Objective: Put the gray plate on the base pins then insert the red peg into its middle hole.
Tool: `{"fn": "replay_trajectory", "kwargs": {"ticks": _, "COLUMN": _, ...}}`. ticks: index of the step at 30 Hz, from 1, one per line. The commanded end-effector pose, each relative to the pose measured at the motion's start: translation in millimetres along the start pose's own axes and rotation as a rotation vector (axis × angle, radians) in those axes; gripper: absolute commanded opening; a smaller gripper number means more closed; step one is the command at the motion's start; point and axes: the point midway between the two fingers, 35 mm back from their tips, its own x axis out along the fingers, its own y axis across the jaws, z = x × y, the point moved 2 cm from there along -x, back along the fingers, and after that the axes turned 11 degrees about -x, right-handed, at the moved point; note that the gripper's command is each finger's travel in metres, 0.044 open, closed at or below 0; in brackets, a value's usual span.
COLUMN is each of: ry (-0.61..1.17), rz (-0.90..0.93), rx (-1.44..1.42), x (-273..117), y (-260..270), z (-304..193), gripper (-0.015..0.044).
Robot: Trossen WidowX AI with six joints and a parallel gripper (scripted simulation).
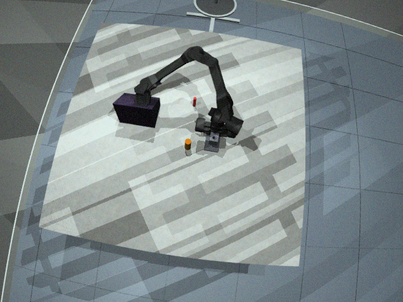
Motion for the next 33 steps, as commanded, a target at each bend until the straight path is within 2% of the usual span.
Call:
{"fn": "replay_trajectory", "kwargs": {"ticks": 1, "ry": 0.003, "rz": 0.004, "rx": -0.004, "x": 0.9, "y": 1.3, "z": -1.2, "gripper": 0.0}}
{"fn": "replay_trajectory", "kwargs": {"ticks": 33, "ry": 0.002, "rz": 0.004, "rx": -0.003, "x": 21.5, "y": 2.5, "z": -2.4, "gripper": 0.0}}
